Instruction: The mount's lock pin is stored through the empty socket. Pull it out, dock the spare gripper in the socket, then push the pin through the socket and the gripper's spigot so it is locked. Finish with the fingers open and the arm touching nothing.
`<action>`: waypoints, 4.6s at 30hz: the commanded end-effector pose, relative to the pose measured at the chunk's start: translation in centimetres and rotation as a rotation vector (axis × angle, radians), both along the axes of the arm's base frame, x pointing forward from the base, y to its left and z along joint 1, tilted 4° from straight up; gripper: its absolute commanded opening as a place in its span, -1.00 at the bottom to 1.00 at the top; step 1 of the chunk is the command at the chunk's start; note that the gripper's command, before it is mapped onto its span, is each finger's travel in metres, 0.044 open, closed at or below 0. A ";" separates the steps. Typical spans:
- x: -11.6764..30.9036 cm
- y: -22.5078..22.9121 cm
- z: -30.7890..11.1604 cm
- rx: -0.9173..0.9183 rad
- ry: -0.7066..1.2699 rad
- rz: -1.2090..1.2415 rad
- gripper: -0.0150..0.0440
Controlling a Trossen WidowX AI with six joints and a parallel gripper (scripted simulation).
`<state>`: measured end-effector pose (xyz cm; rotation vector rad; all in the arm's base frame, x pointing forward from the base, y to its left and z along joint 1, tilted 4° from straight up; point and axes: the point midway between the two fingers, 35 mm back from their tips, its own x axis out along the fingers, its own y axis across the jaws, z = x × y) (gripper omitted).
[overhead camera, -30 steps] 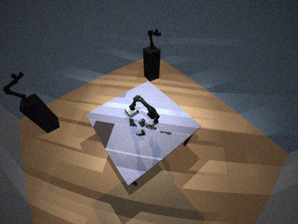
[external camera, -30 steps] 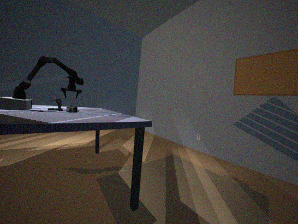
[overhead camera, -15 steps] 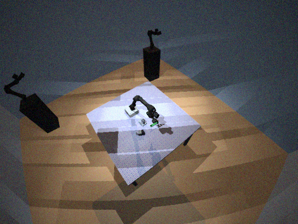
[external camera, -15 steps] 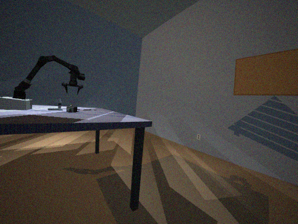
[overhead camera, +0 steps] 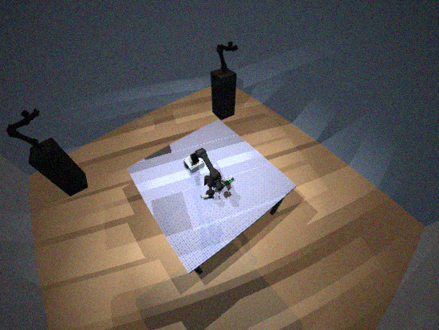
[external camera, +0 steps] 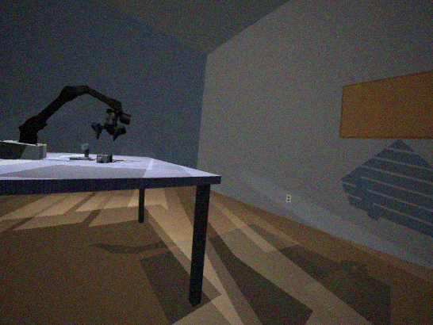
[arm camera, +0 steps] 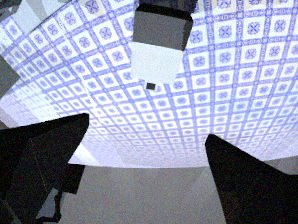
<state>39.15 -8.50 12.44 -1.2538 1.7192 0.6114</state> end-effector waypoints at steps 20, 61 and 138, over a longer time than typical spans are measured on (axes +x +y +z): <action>0.7 -0.4 -7.7 -0.010 0.001 0.005 1.00; 0.9 -0.7 -12.7 -0.010 0.002 0.005 0.38; -4.1 5.0 -1.1 -0.201 -0.369 -0.567 -0.49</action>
